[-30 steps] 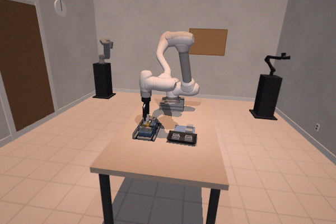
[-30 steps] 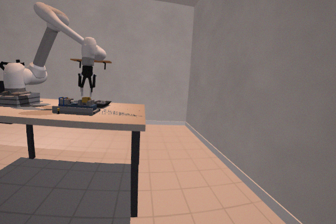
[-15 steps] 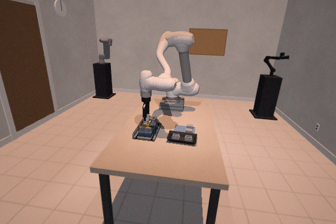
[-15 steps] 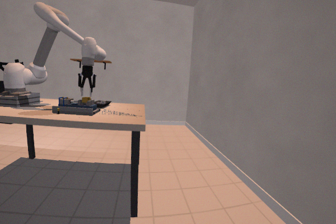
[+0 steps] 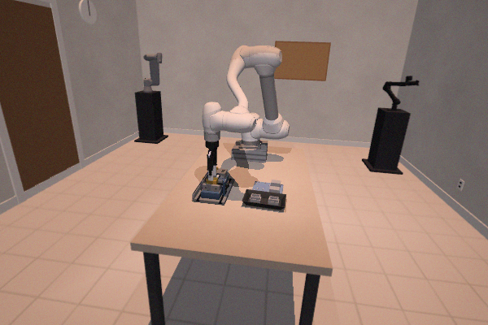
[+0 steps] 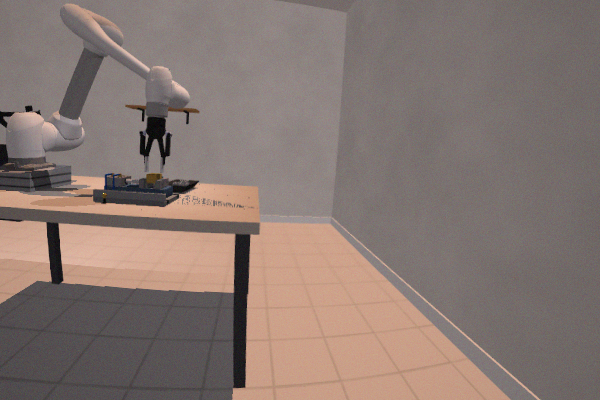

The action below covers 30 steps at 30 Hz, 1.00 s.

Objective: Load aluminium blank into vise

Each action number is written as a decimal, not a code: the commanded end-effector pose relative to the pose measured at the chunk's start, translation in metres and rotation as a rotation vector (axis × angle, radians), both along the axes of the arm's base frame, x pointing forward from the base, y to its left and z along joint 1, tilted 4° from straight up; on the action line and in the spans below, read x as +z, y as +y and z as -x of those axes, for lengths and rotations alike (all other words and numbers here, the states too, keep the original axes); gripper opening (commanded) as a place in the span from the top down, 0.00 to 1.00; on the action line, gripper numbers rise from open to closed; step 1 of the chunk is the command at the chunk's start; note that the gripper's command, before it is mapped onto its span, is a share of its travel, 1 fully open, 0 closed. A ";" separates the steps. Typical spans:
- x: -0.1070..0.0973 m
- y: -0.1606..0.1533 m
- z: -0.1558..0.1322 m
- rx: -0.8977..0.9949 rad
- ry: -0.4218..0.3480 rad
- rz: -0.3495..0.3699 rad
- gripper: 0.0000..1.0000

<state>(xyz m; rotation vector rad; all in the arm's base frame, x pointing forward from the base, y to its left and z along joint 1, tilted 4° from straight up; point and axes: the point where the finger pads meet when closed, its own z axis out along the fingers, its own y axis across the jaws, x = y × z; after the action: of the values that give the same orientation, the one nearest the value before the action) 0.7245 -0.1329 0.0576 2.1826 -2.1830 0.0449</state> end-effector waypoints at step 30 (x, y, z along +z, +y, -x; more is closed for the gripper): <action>-0.007 0.000 0.000 0.000 0.000 0.000 0.60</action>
<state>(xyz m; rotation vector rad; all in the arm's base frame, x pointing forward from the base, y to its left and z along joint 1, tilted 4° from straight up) 0.7244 -0.1333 0.0509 2.1826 -2.1831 0.0449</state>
